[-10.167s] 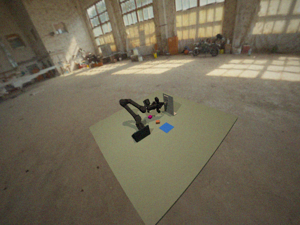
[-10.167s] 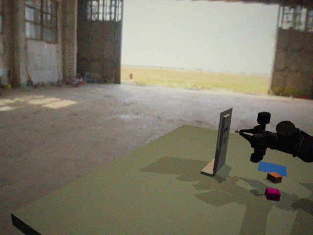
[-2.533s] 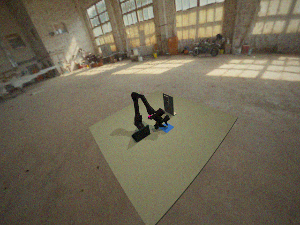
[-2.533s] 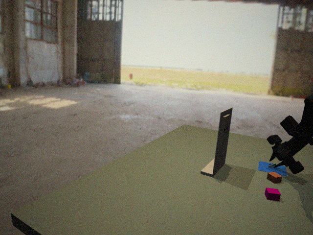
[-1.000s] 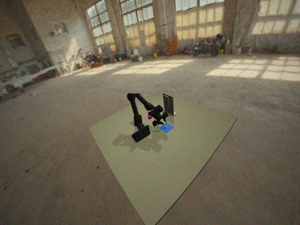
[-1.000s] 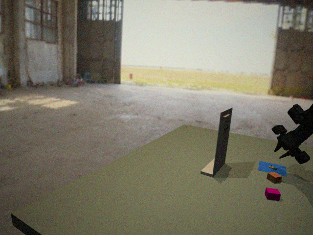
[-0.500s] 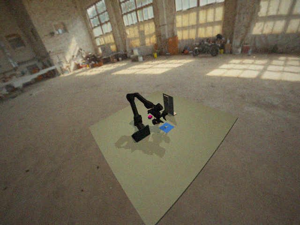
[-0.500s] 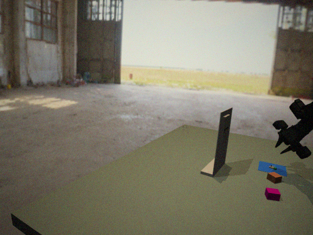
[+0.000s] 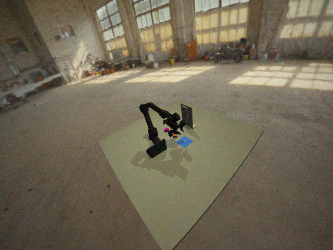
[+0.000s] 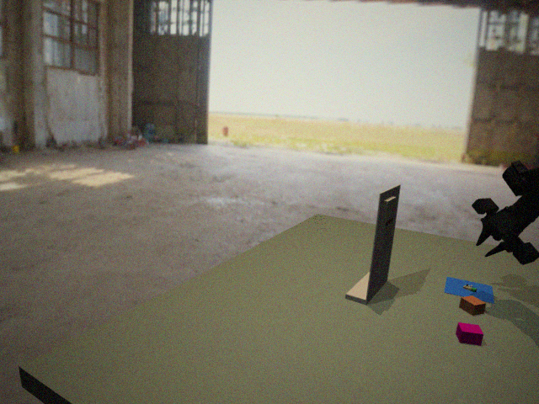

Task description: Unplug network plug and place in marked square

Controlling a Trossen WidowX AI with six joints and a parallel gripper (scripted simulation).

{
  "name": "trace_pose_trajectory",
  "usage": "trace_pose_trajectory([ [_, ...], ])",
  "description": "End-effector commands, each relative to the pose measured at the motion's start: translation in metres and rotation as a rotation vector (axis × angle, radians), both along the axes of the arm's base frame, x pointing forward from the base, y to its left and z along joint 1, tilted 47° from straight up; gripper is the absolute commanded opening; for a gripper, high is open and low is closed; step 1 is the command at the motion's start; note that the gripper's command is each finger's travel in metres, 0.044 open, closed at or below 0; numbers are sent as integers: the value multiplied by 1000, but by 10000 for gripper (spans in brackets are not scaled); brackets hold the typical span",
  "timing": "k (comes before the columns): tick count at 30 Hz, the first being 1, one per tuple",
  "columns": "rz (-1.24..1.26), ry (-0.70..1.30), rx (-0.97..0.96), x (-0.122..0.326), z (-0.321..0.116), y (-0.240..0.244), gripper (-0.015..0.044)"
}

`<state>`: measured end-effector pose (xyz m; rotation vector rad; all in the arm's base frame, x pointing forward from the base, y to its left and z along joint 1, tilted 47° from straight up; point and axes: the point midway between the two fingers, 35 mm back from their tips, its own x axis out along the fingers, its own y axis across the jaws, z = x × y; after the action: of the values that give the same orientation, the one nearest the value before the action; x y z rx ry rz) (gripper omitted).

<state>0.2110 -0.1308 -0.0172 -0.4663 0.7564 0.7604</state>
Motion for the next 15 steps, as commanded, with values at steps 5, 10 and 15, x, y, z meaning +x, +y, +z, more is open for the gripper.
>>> trace_pose_trajectory([
  [5, 0, -1, 0, -1, 5, -4, 156],
  [10, 0, -1, -2, 1, 13, -15, 156],
  [15, 0, -1, -4, 3, 22, -26, 156],
])
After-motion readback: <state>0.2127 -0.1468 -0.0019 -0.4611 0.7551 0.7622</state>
